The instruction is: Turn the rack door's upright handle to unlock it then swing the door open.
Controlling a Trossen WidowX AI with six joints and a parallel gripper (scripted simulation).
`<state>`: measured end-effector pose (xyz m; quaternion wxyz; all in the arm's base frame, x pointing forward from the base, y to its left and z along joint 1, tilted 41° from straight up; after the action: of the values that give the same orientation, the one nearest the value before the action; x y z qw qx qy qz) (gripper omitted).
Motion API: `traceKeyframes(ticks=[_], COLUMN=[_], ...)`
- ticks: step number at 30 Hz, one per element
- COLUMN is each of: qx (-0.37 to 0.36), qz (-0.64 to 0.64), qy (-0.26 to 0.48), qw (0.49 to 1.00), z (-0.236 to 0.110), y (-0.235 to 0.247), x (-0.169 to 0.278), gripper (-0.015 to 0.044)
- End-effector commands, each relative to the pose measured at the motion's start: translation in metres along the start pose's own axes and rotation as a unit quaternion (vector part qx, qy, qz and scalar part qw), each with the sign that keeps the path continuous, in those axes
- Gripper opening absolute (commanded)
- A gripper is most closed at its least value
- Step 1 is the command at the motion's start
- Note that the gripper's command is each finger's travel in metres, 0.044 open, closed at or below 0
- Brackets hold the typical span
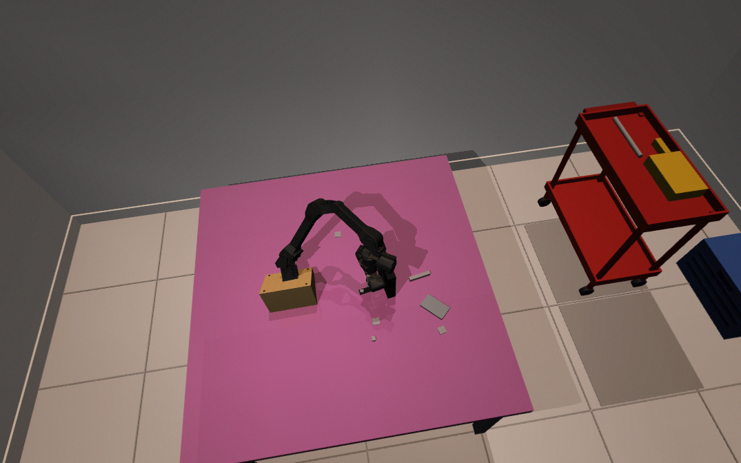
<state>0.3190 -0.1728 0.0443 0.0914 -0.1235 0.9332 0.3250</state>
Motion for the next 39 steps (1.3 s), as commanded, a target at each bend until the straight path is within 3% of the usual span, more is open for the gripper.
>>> traceKeyframes(ticks=[1,15,32,37,39], qx=[-0.003,-0.003,-0.002,-0.002,-0.002], qz=[-0.089,-0.423,-0.745,-0.748,-0.748], qy=[0.0,-0.001,-0.003,-0.003,-0.003], qw=[0.996,0.906,0.667,0.664,0.664], z=[0.0015,0.0016,0.0018,0.0018,0.0018], y=[0.001,0.001,0.001,0.001,0.001], x=[-0.0008,-0.0008,-0.0009,-0.0009,-0.0009], gripper=[0.0287,0.0287,0.0287,0.0287,0.0234])
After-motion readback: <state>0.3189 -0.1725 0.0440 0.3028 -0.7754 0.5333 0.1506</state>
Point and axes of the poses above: the point midway between the two fingers, 35 mm back from their tips, its own z axis out along the fingers, its own y axis across the jaws, x = y × z, the point moved 6 cm from there along -z, back along the fingers, and after that the axes turned 9 degrees about -z, right-handed, at the moved point
